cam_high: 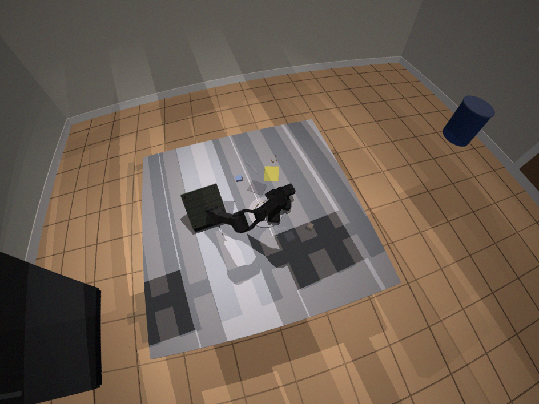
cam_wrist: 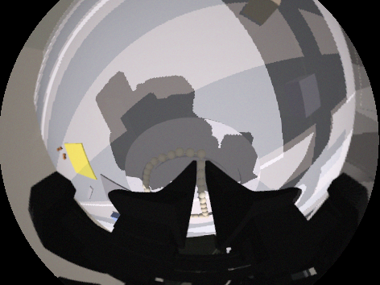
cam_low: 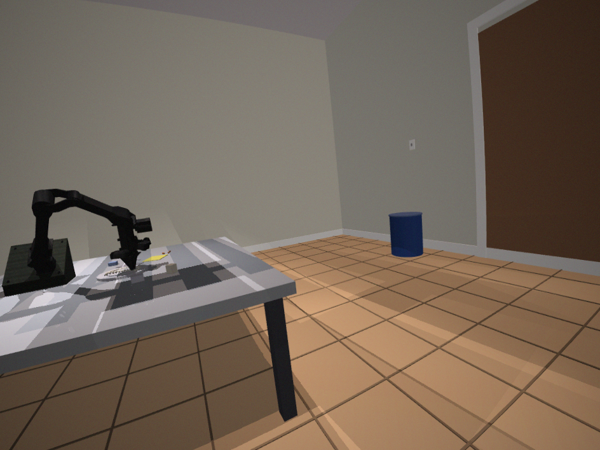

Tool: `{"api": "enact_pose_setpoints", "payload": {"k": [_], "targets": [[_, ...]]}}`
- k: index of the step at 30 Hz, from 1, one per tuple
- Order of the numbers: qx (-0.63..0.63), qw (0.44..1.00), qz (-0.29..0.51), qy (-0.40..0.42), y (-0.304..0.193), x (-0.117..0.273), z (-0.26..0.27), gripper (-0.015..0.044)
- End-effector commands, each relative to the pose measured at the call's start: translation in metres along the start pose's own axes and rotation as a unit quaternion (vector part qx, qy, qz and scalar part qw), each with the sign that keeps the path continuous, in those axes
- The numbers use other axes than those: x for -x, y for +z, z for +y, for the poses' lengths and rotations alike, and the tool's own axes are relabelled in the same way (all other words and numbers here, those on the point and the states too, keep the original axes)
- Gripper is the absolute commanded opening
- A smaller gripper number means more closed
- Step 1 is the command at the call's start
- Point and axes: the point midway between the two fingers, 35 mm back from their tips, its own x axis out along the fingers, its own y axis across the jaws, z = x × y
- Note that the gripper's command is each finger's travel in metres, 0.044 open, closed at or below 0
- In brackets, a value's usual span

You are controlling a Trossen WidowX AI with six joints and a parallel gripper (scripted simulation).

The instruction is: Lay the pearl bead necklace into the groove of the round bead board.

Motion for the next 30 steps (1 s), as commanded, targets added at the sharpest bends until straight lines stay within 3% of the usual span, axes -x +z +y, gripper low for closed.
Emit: {"api": "enact_pose_setpoints", "payload": {"k": [1, 30], "targets": [[0.0, 1.0, 0.0, 0.0, 0.0001, 0.0006, 0.0001, 0.0], [0.004, 1.0, -0.002, -0.001, 0.0024, 0.006, -0.003, 0.0]]}}
